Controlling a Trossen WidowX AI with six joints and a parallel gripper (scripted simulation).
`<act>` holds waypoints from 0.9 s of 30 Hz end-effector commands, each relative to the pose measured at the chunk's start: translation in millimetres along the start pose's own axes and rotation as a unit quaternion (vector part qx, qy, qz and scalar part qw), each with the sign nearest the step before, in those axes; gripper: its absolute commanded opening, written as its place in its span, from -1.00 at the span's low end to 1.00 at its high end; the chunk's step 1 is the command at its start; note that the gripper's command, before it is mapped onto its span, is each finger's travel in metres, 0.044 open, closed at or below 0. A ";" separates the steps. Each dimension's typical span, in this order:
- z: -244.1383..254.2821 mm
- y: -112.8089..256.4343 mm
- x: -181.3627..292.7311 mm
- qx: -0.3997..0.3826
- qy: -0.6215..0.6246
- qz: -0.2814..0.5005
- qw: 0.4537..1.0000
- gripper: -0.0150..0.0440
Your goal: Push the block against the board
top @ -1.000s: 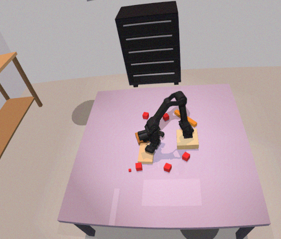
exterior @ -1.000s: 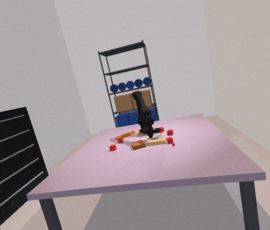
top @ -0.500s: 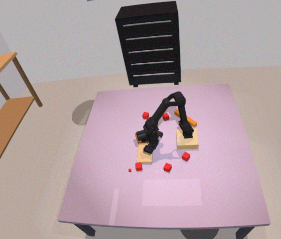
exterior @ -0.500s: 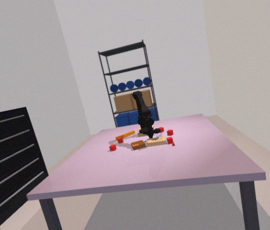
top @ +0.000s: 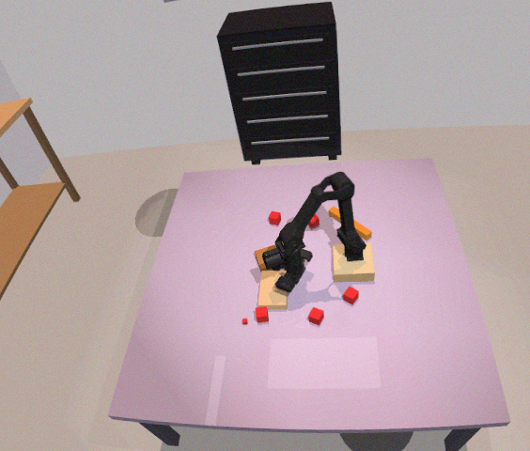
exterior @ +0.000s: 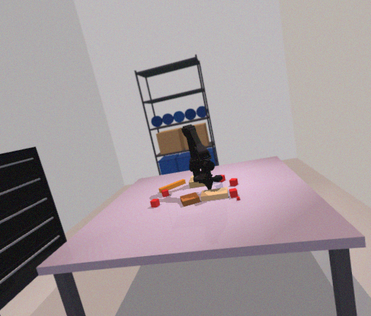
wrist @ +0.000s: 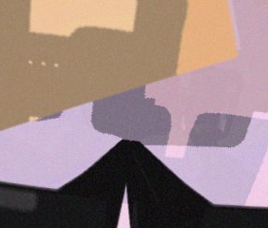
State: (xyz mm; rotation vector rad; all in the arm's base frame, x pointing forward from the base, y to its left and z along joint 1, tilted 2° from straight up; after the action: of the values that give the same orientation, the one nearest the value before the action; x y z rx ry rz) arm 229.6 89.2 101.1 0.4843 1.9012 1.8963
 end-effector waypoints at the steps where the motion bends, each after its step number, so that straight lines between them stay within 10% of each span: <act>1: -3.0 -1.6 8.4 0.002 -0.001 0.001 1.000 -0.49; 27: 10.0 57.0 10.7 0.001 0.015 0.001 1.000 -0.49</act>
State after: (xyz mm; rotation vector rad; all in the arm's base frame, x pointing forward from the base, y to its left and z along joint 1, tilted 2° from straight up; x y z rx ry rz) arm 211.1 98.7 150.1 0.4915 1.9165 1.8960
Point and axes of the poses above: the point midway between the two fingers, 35 mm back from their tips, its own y axis back along the fingers, its own z axis across the jaws, x = y × z, the point moved 10 cm from there along y, back along the fingers, and after that the axes turned 3 degrees about -y, right-handed, at the moved point
